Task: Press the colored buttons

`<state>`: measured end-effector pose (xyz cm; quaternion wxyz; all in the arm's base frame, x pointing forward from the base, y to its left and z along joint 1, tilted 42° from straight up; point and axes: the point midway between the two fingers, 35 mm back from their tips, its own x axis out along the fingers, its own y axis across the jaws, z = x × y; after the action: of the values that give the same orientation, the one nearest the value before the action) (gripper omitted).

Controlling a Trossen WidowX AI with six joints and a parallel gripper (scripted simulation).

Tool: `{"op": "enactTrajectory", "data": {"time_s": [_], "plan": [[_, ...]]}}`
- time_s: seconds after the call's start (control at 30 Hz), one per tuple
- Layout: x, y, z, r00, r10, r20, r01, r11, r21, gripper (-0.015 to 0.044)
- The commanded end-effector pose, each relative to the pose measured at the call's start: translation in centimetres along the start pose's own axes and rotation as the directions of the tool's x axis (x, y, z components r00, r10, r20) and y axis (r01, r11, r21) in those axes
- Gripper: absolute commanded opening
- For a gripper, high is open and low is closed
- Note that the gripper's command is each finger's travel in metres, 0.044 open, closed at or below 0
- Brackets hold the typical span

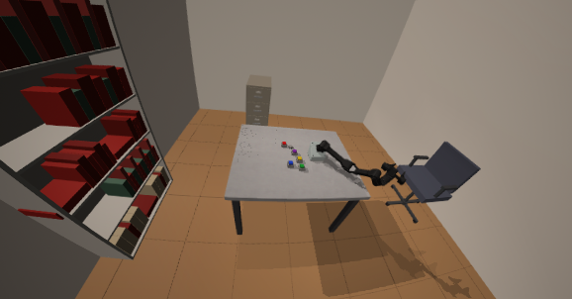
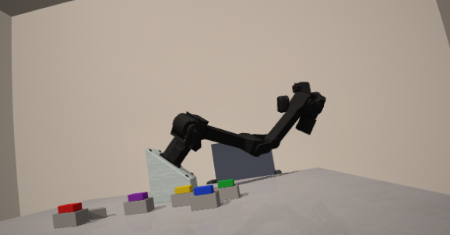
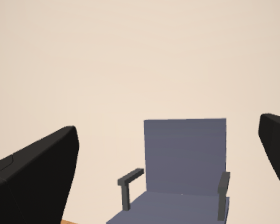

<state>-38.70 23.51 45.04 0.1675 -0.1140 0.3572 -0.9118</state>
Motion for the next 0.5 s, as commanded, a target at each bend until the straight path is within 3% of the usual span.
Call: {"op": "enactTrajectory", "data": {"time_s": [0.0,0.1,0.27,0.47], "plan": [[0.0,-0.2,0.6,1.0,-0.011,0.003,0.011,0.999,-0.038,0.04],[-0.6,-1.6,7.7,0.99,-0.125,0.068,0.142,0.893,-0.426,0.04],[-1.5,-2.1,12.8,0.97,-0.196,0.141,0.24,0.728,-0.642,0.04],[-3.8,-1.4,22.3,0.906,-0.285,0.314,0.398,0.313,-0.863,0.04]]}}
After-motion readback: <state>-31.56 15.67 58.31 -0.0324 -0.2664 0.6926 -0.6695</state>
